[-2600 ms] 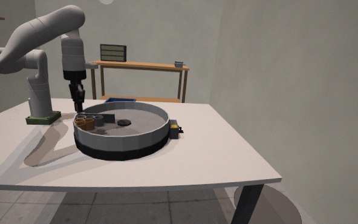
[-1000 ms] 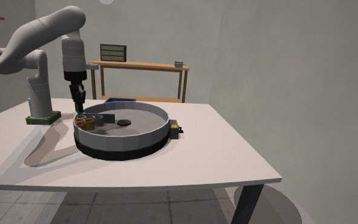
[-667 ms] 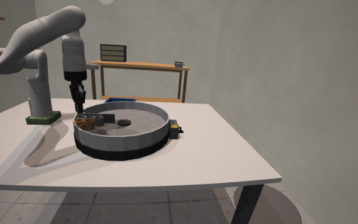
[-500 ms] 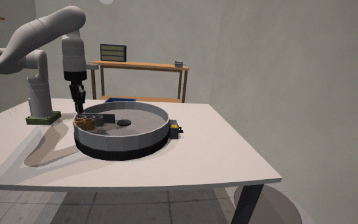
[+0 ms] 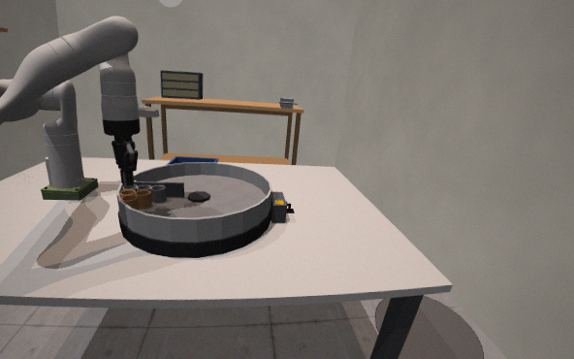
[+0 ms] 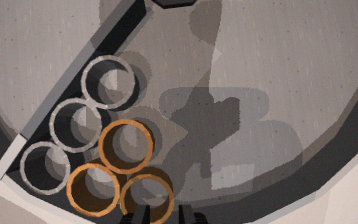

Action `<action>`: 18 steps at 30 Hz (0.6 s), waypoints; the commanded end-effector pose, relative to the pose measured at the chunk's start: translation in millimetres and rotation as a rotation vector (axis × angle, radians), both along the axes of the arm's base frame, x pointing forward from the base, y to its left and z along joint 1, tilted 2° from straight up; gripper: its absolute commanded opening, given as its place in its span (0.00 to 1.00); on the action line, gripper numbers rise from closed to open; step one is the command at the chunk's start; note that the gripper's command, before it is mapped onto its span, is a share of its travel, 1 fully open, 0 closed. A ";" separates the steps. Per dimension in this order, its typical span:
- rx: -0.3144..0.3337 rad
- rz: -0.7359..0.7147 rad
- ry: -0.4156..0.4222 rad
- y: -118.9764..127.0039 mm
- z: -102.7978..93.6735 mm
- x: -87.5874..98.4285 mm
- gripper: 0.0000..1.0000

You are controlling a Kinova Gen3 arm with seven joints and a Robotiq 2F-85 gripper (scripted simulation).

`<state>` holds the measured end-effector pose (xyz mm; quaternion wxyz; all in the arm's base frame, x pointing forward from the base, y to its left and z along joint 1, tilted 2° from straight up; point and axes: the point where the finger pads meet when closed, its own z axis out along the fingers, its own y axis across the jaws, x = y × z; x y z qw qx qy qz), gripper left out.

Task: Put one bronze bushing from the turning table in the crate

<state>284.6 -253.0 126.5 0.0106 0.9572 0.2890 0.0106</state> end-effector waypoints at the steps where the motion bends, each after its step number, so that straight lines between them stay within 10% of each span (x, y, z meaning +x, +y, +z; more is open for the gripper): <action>1: 0.005 0.006 -0.004 0.9 -5.4 1.1 0.18; 18: 0.006 0.002 0.000 0.5 -22.1 1.4 0.18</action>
